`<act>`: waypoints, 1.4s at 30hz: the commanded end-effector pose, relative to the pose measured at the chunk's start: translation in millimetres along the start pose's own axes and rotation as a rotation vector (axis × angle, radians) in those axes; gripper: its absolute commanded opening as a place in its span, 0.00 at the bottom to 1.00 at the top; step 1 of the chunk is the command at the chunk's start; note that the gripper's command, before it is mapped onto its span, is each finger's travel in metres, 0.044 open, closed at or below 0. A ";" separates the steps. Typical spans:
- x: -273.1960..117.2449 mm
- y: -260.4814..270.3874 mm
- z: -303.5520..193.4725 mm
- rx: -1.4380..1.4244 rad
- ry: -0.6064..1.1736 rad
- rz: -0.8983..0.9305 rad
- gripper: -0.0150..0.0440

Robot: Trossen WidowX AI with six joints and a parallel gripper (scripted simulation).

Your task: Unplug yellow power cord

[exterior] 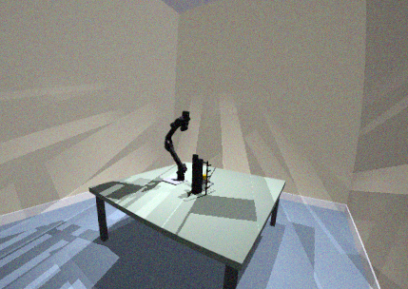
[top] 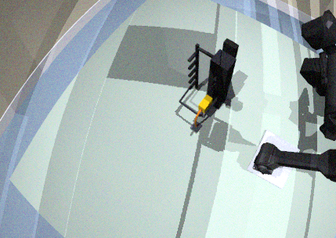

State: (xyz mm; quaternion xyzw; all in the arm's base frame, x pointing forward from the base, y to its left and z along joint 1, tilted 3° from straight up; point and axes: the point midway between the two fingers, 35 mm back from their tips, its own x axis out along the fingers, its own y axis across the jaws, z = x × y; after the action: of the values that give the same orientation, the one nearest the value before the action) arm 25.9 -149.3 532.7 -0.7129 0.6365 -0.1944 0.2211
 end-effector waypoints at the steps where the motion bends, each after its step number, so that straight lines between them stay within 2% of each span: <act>1: 0.1 -1.0 1.0 -0.001 -0.002 -0.002 0.89; 5: 2.0 -23.2 27.2 -0.019 -0.062 -0.057 0.71; 9: 3.9 -58.0 83.6 -0.051 -0.206 -0.137 0.53; 15: 1.6 -91.3 176.3 -0.114 -0.464 -0.175 0.53; 20: -6.9 -98.0 258.2 -0.159 -0.714 -0.124 0.53; 25: -24.5 -83.3 341.6 -0.189 -0.996 0.031 0.53; 30: -50.2 -52.4 408.7 -0.197 -1.250 0.288 0.53; 36: -84.4 -12.5 458.1 -0.179 -1.458 0.667 0.53; 42: -85.4 -11.4 459.1 -0.179 -1.462 0.680 0.53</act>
State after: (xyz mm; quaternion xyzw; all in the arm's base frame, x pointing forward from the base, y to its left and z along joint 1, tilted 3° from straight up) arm 283.9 -33.9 161.9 -0.4544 0.5230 0.4472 0.5657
